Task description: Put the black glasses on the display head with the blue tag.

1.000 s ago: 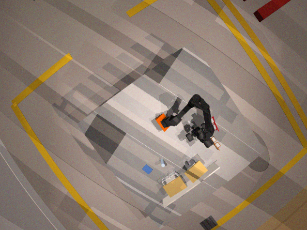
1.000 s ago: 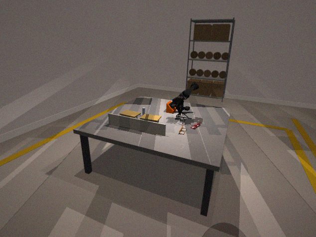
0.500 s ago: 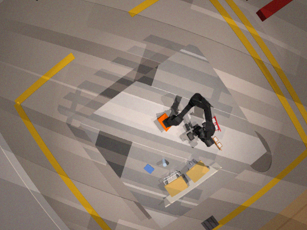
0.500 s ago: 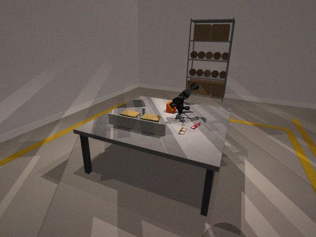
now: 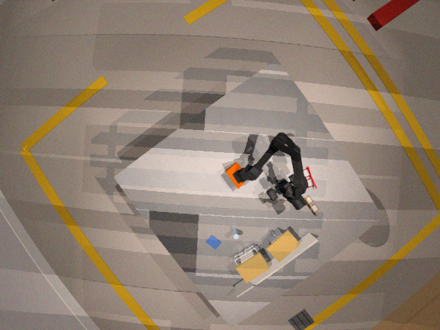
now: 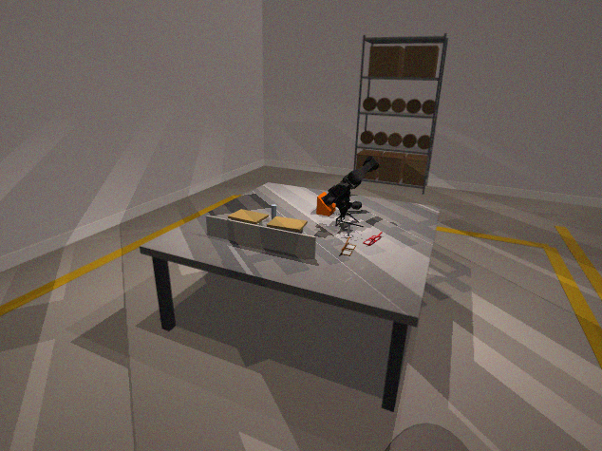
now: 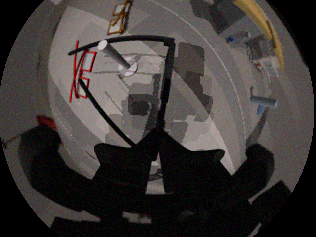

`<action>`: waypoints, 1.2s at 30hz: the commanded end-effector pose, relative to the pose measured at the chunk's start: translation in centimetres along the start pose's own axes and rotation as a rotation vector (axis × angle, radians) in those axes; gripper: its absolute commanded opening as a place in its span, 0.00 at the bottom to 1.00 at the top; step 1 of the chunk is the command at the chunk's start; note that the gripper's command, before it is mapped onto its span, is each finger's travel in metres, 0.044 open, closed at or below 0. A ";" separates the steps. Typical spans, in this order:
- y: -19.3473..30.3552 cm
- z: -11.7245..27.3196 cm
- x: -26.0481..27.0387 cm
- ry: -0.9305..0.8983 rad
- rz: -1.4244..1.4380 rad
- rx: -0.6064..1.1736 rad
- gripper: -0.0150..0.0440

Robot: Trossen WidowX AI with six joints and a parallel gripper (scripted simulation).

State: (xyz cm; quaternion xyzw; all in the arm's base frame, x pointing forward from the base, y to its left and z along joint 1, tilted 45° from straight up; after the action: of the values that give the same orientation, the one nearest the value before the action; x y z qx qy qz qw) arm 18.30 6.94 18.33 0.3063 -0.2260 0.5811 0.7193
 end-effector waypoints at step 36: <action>-1.3 3.3 0.2 0.005 0.000 0.002 0.25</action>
State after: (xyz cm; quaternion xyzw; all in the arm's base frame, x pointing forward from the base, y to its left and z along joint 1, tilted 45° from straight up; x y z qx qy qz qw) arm 19.42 5.39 19.70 0.3087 -0.2219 0.5809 0.7197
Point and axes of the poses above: the point midway between the two fingers, 35 mm back from their tips, its own z axis back along the fingers, its own x axis across the jaws, y = z × x, the point moved 7 cm from there along z, back along the fingers, and after that the axes turned 13 degrees about -z, right-handed, at the moved point
